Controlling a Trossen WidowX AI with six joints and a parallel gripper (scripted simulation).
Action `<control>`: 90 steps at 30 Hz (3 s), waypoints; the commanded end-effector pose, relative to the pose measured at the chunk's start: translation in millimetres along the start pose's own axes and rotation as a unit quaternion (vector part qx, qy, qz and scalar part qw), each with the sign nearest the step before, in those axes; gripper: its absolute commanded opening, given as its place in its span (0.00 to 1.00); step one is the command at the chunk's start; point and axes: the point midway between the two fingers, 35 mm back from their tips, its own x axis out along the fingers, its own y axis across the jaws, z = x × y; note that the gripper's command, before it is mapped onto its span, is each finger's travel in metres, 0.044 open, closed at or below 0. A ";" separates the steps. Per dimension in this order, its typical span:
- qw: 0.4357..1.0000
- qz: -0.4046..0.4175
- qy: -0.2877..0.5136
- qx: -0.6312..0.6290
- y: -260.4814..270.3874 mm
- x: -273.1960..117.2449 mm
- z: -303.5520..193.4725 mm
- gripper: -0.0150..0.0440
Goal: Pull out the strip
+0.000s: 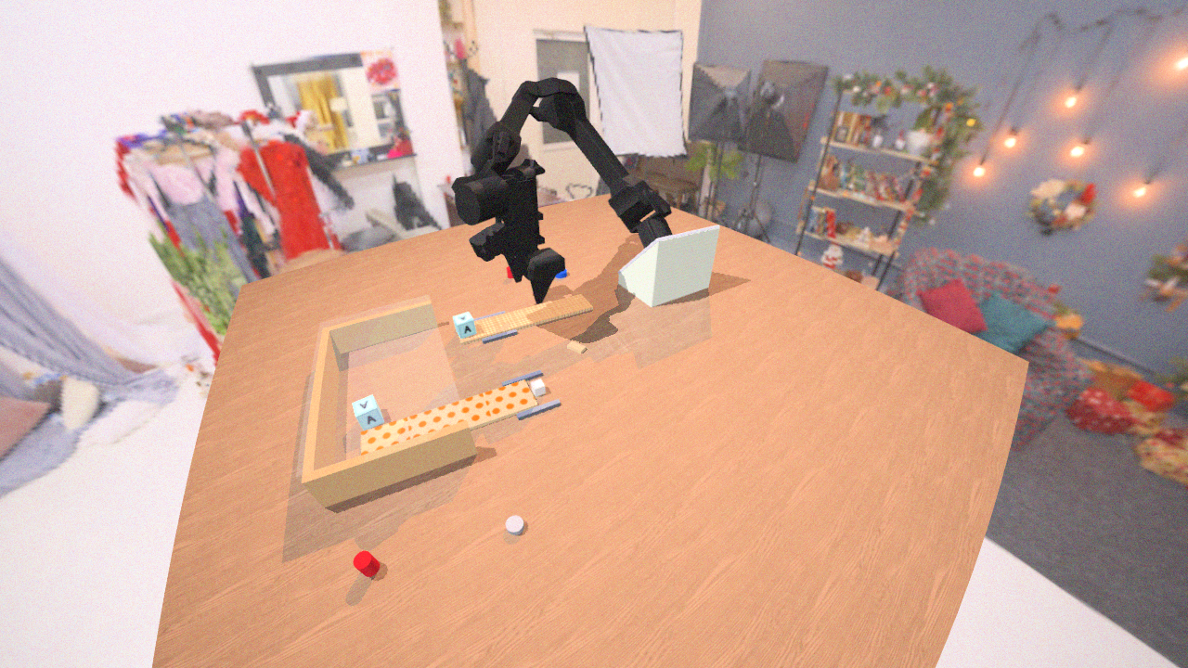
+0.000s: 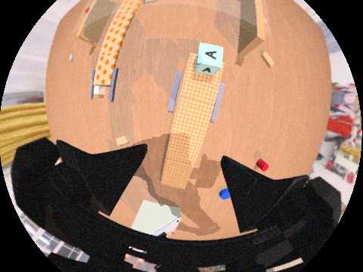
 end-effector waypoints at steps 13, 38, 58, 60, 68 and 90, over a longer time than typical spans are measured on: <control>1.000 -0.002 0.000 -0.001 -6.6 -7.6 62.5 1.00; 1.000 -0.002 -0.001 0.001 -15.2 1.3 122.2 0.68; 1.000 -0.003 -0.001 0.001 -16.3 34.0 122.4 0.68; 1.000 -0.003 -0.001 0.001 -16.5 37.2 122.3 0.68; 1.000 -0.003 -0.001 0.001 -16.9 44.4 121.8 0.68; 1.000 -0.001 -0.002 0.002 -12.9 22.7 99.3 0.25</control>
